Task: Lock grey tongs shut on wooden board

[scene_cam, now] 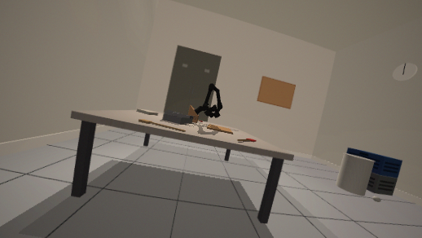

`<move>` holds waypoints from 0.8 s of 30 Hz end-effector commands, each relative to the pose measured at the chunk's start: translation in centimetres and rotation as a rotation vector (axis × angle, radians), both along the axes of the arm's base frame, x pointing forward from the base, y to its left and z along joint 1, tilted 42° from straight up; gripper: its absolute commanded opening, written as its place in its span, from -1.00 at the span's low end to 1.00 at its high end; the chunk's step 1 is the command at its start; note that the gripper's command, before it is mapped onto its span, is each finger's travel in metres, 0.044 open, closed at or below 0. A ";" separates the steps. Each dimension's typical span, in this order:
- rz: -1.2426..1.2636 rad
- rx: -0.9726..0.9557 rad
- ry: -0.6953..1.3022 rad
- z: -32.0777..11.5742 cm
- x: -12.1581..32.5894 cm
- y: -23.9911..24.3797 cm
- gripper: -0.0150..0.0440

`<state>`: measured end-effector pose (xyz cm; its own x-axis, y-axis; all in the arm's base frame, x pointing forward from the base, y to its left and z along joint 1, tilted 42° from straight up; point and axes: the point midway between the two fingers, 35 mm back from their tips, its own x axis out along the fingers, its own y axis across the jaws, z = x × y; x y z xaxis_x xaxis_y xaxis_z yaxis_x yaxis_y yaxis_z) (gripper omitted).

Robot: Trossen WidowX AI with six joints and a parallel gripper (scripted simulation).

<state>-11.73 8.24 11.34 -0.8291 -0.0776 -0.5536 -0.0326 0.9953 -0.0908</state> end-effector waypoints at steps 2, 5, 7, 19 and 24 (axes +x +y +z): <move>-0.002 0.003 -0.001 0.0 0.0 0.1 1.00; -0.018 0.009 -0.013 0.0 0.3 0.5 1.00; -0.039 0.013 -0.033 0.0 0.7 1.1 1.00; -0.171 0.093 -0.138 0.5 3.5 4.7 1.00; -0.270 0.190 -0.178 1.3 6.0 6.8 1.00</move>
<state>-6.93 14.21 12.49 -0.7198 0.2017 -0.6642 0.2020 0.9763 0.0776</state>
